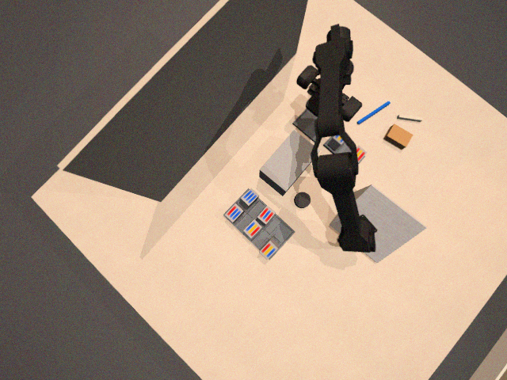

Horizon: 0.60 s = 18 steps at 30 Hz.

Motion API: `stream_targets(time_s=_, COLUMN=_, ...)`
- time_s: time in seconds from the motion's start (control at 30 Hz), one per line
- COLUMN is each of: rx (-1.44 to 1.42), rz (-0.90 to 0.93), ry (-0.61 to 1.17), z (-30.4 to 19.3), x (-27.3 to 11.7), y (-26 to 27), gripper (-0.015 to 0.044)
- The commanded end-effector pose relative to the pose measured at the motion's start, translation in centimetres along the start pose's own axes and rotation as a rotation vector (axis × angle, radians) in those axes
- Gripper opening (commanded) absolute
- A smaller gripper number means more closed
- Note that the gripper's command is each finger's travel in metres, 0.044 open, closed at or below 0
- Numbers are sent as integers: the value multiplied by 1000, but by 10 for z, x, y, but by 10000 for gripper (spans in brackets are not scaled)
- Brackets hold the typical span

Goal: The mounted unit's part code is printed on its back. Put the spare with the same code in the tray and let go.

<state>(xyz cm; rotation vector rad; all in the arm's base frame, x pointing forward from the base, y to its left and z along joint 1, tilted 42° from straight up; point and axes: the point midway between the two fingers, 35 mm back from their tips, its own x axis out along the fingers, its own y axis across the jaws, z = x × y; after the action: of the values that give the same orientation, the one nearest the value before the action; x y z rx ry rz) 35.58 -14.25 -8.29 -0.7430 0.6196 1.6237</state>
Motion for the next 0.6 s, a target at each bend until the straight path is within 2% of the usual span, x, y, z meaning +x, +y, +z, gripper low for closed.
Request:
stream_targets(time_s=0.0, rx=5, rz=-3, ry=-3, z=0, x=4, y=0, gripper=0)
stream_targets(time_s=0.57, rx=4, rz=-3, ry=-4, z=0, x=17, y=-1, gripper=0)
